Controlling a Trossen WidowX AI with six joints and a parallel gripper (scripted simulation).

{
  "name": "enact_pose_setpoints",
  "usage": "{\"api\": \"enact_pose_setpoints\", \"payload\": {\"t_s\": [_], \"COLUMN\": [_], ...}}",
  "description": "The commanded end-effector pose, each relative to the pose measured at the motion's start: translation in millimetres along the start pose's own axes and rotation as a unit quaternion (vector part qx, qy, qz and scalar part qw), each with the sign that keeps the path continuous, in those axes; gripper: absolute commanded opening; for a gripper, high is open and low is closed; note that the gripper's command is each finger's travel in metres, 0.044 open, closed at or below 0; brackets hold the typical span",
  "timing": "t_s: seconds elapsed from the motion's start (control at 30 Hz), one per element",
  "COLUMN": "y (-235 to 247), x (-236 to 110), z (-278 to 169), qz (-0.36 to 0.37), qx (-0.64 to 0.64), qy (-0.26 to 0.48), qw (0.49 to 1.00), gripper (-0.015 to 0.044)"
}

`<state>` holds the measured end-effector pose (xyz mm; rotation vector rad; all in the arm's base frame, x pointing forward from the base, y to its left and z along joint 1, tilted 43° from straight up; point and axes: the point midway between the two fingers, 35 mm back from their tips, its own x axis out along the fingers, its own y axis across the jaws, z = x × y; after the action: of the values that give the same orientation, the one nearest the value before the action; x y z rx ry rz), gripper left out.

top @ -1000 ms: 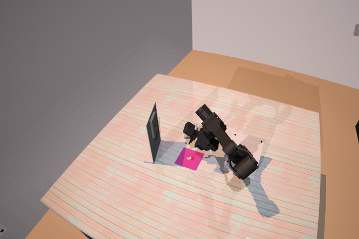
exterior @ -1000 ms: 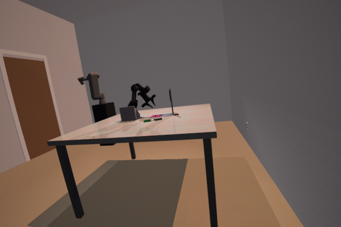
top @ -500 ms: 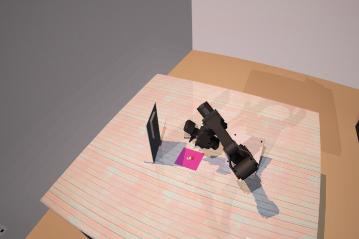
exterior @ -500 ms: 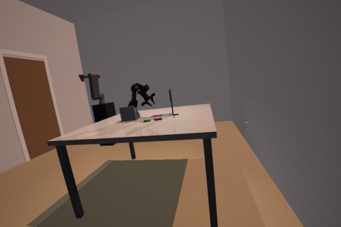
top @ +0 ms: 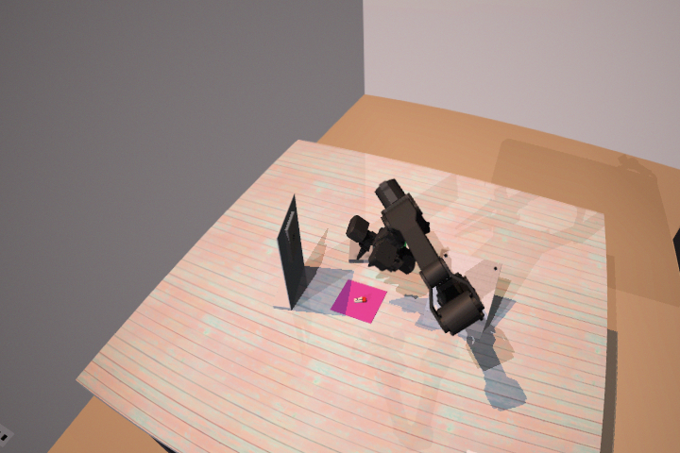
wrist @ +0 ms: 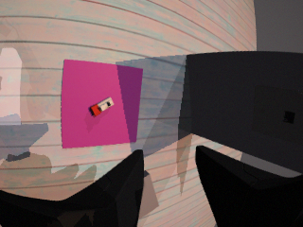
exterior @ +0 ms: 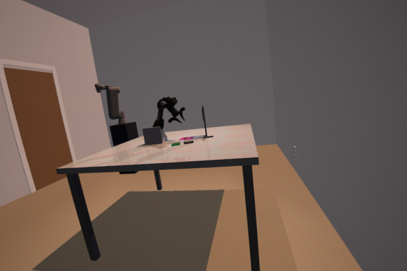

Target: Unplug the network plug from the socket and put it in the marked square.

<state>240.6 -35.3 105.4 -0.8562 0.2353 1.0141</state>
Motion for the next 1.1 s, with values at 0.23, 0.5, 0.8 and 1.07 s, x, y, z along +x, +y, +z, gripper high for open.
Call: {"api": "enact_pose_setpoints", "payload": {"t_s": [0.23,0.5,0.8,1.07], "y": [-16.5,-28.0,-38.1,-38.1], "x": [-24.5,-44.1,-63.3,-63.3], "z": [-0.5,1.0,3.7,3.7], "qz": [0.001,0.0,-0.003,-0.003], "qx": [-0.002,-0.003,-0.003,-0.003], "qy": [0.001,-0.001,-0.004,-0.004], "qw": [1.0,1.0,1.0,1.0], "gripper": [0.0156,0.0156,0.0156,0.0366]}}
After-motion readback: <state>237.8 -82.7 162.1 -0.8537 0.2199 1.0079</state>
